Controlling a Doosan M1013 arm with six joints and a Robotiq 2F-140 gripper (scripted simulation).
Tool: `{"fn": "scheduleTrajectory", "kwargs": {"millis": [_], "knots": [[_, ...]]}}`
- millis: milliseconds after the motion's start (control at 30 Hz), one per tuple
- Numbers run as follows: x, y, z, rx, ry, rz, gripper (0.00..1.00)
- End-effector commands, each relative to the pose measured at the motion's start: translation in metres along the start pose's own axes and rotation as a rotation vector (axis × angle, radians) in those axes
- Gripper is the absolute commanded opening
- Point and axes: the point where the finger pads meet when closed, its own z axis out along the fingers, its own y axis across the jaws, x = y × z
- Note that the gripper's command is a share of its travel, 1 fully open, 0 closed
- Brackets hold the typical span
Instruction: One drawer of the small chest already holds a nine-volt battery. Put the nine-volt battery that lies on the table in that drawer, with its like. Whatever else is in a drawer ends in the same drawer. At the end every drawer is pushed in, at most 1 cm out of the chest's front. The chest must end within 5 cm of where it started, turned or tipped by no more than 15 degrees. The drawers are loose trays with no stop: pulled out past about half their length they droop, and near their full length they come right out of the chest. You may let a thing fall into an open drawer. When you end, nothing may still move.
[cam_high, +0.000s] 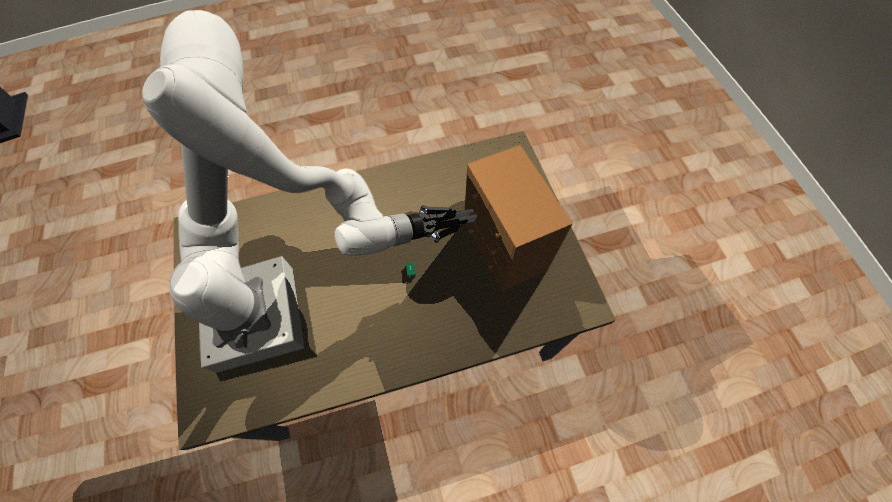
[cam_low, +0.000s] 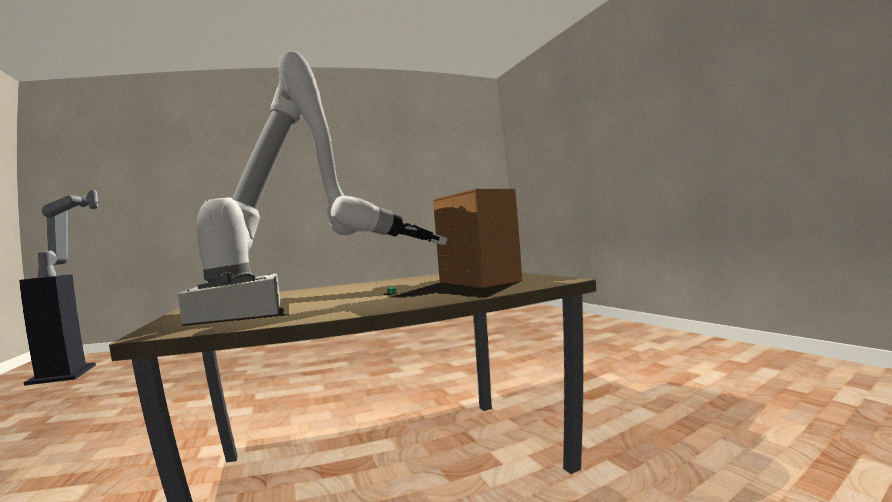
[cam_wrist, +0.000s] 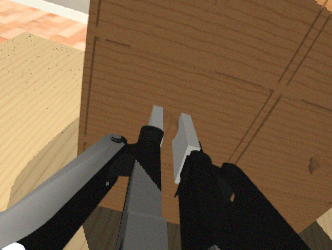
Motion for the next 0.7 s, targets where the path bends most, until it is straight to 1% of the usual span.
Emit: {"fn": "scheduleTrajectory", "kwargs": {"millis": [0, 333, 667], "knots": [[0.000, 0.000, 0.000, 0.000, 0.000, 0.000, 0.08], [-0.001, 0.000, -0.003, 0.000, 0.000, 0.000, 0.08], [-0.004, 0.000, -0.011, 0.000, 0.000, 0.000, 0.08]]}}
